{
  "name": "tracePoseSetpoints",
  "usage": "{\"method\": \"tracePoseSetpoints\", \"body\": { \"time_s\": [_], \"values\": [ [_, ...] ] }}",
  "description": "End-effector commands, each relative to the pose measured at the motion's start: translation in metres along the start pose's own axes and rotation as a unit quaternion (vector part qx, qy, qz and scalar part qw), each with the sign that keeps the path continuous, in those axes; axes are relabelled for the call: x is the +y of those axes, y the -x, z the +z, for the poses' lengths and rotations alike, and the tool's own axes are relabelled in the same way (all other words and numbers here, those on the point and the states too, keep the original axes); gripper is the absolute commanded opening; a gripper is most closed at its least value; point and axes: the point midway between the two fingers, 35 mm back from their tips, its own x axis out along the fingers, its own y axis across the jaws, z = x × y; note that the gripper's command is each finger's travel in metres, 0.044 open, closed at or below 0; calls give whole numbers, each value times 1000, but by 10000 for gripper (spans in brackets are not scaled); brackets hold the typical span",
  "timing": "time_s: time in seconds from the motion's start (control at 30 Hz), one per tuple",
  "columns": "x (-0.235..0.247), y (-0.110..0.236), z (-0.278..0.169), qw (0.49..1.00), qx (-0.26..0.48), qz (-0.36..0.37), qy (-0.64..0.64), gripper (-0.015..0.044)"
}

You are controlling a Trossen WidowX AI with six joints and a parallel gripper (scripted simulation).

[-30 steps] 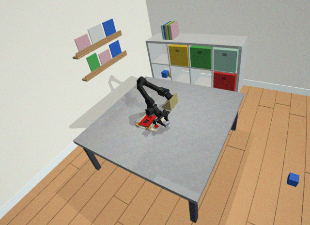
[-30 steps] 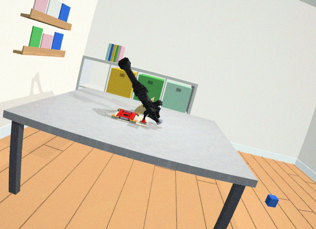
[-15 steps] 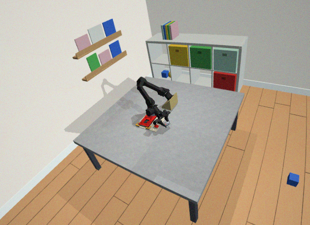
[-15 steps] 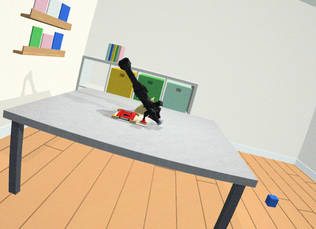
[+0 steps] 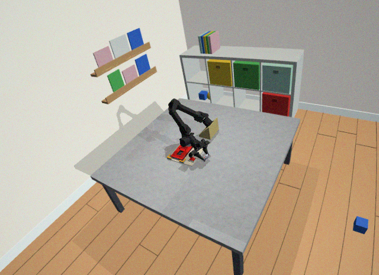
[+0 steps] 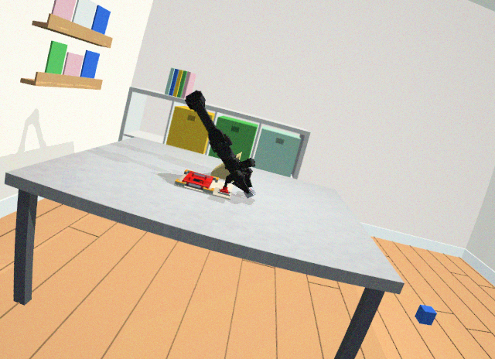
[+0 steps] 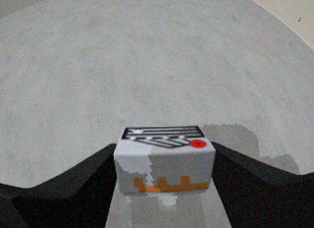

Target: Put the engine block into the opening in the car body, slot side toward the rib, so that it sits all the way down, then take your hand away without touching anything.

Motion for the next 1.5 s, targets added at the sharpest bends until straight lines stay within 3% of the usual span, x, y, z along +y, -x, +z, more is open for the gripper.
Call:
{"method": "tracePoseSetpoints", "body": {
  "time_s": [0.0, 0.13, 0.33, 0.7, 1.3, 1.47],
  "values": [
    [0, 0, 0, 1000, 1, 0, -2, 341],
    [0, 0, 0, 1000, 1, 0, -2, 440],
    [0, 3, 0, 1000, 3, 1, -6, 440],
    [-1, 45, 5, 1000, 8, 3, -14, 440],
    [-2, 42, 6, 1000, 5, 1, -13, 440],
    [-2, 40, 8, 997, 28, 14, -66, 440]
  ]
}}
